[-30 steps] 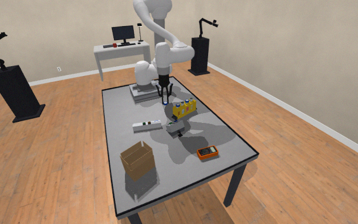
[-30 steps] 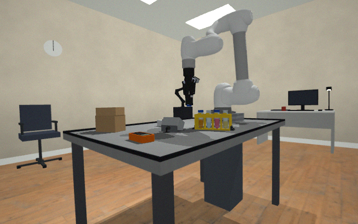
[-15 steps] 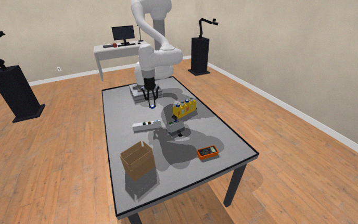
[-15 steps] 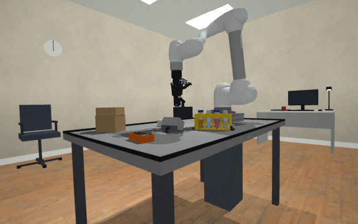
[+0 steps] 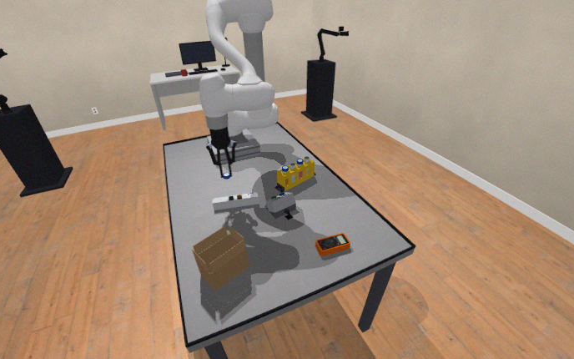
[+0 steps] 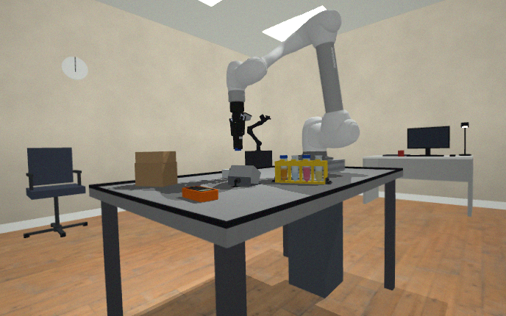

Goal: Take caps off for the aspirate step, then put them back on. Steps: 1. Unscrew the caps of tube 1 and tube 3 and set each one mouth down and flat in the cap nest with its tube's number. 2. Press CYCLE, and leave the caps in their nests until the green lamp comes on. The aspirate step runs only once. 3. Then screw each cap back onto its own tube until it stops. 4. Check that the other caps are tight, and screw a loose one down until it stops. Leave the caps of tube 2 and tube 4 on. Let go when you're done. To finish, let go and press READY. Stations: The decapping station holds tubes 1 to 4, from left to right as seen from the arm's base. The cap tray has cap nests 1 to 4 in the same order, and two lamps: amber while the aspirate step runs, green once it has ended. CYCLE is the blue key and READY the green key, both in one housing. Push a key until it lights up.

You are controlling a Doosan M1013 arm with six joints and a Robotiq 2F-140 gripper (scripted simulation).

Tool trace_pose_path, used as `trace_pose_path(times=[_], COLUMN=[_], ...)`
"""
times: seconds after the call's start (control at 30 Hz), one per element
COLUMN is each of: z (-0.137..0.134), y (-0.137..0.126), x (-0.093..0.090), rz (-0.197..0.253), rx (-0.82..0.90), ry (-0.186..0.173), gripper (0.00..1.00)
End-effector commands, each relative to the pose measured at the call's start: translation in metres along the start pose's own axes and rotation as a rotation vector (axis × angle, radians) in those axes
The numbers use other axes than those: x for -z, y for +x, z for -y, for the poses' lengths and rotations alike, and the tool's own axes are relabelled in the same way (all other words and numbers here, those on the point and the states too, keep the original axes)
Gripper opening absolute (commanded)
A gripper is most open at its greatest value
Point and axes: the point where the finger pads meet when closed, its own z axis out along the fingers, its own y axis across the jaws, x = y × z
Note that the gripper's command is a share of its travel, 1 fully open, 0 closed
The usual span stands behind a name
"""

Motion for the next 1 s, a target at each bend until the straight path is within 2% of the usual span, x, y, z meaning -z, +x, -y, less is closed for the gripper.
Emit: trace_pose_path(times=[0.0, 0.4, 0.47, 0.9, 0.97], z=[0.0, 0.0, 0.0, 0.001, 0.001], y=[-0.001, -0.001, -0.001, -0.001, -0.001], x=[0.001, -0.059, -0.059, -0.124, -0.127], rz=[0.001, 0.001, 0.001, 0.001, 0.001], rx=[0.0, 0.0, 0.0, 0.0, 0.0], ry=[-0.001, -0.001, -0.001, -0.001, -0.001], gripper=[0.3, 0.3, 0.3, 0.3, 0.3])
